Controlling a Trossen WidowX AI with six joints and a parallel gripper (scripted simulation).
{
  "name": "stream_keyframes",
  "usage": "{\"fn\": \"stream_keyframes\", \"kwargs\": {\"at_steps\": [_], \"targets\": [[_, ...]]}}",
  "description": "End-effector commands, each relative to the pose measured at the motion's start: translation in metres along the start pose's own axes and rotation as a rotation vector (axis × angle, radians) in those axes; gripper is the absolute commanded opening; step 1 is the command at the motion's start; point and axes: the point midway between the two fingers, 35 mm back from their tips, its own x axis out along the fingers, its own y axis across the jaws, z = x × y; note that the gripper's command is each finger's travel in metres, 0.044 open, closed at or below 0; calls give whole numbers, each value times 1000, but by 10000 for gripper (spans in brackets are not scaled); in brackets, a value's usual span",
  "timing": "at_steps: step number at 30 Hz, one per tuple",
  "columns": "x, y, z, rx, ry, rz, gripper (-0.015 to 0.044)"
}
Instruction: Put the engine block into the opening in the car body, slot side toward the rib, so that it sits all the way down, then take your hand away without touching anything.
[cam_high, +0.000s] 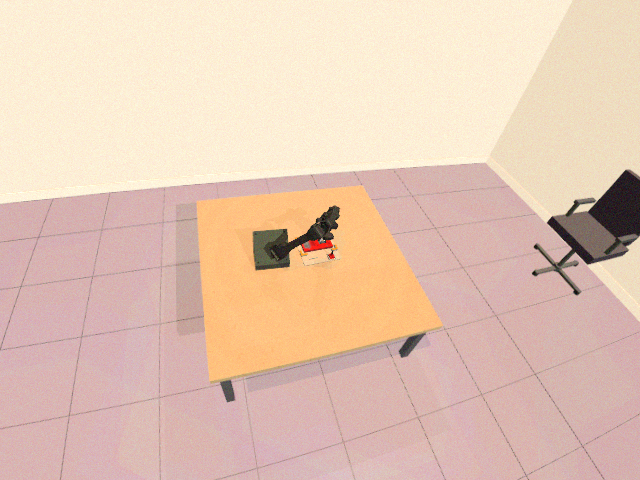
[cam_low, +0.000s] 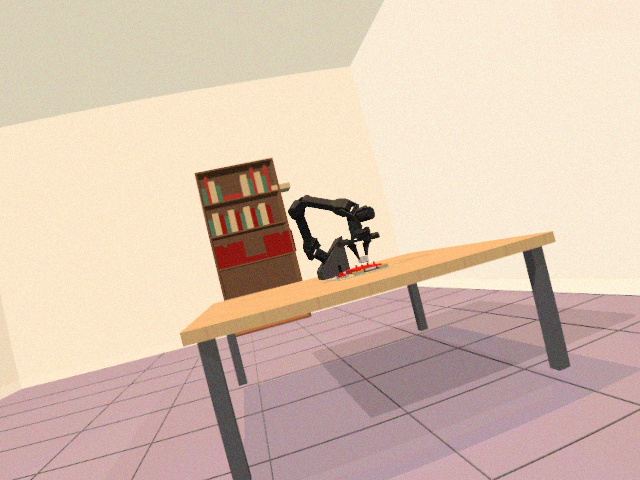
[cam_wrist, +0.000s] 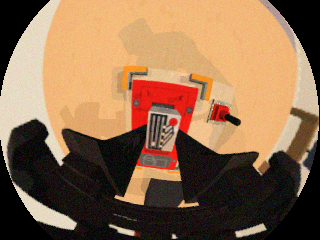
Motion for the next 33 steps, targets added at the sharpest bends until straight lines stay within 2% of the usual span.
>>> {"fn": "stream_keyframes", "kwargs": {"at_steps": [1, 33], "targets": [[-1, 1, 0, 6, 0, 5, 159], [1, 2, 1, 3, 0, 5, 159]]}}
